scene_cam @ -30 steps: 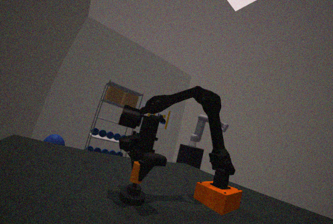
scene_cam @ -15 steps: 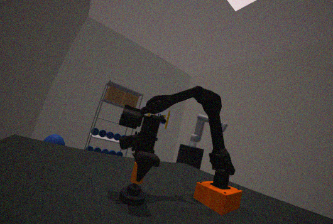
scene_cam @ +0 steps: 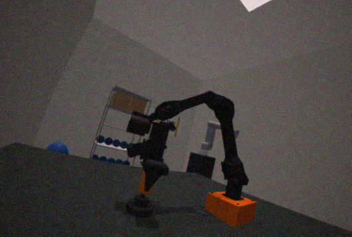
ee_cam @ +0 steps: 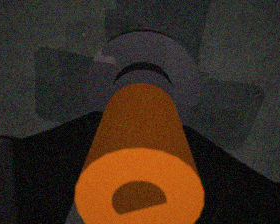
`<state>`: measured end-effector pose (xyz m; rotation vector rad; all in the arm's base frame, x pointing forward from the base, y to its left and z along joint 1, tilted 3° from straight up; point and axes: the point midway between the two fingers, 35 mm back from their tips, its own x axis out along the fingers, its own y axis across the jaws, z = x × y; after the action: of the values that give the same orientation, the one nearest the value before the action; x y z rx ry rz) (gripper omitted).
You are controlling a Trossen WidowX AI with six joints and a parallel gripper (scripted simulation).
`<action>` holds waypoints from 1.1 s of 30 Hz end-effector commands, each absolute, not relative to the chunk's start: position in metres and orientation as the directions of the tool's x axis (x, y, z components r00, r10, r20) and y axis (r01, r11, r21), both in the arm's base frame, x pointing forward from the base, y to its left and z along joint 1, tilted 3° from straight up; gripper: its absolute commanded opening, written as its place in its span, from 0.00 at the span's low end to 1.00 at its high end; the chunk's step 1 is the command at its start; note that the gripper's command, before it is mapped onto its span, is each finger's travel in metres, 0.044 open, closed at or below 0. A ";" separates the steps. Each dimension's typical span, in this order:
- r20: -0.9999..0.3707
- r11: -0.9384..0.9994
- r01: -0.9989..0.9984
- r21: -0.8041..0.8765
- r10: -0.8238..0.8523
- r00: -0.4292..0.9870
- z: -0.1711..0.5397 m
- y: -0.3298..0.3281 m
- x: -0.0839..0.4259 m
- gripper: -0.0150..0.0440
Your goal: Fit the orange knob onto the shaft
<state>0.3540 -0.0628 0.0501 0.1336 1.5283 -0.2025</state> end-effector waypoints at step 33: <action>-0.998 0.943 0.331 -0.037 -0.050 0.032 0.052 -0.060 0.354 0.25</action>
<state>0.3539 -0.0606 0.0498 0.1668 1.5245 -0.2381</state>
